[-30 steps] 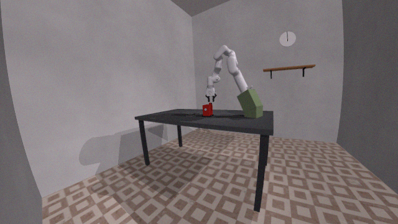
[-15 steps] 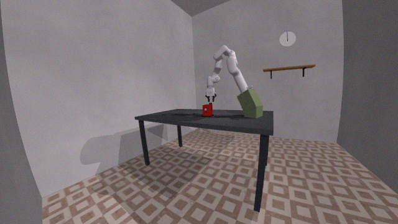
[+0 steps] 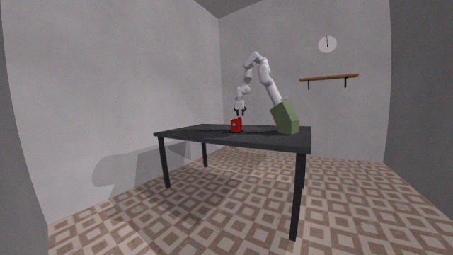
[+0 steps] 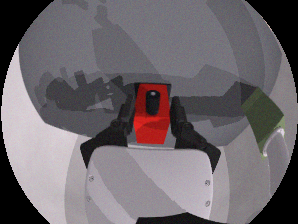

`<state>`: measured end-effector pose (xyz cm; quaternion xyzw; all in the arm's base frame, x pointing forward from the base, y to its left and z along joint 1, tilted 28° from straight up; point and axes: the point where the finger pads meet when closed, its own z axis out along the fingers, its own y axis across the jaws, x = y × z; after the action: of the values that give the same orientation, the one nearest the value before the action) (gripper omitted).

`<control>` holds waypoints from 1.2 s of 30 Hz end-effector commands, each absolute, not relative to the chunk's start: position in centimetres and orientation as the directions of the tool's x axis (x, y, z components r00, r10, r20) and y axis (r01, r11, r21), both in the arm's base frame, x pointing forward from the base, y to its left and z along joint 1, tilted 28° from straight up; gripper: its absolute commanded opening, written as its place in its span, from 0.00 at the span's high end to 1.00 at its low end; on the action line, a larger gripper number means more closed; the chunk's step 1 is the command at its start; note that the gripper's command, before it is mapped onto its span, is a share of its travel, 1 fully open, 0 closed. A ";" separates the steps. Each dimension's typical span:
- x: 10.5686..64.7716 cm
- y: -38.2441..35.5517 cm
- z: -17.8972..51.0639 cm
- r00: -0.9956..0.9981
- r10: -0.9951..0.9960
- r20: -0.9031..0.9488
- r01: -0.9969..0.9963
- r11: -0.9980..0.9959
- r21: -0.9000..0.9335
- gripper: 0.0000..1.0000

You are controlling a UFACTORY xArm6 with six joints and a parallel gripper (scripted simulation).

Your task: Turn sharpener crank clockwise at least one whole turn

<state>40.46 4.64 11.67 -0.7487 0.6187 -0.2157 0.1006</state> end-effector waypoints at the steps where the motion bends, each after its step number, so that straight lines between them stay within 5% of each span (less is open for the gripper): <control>1: 40.5 4.7 11.8 0.141 -0.970 0.198 -0.882 -0.214 -0.420 0.46; 36: 41.6 4.4 9.6 0.141 -0.970 0.198 -0.882 -0.214 -0.420 0.46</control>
<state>41.33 4.41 9.91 -0.7491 0.6188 -0.2142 0.1004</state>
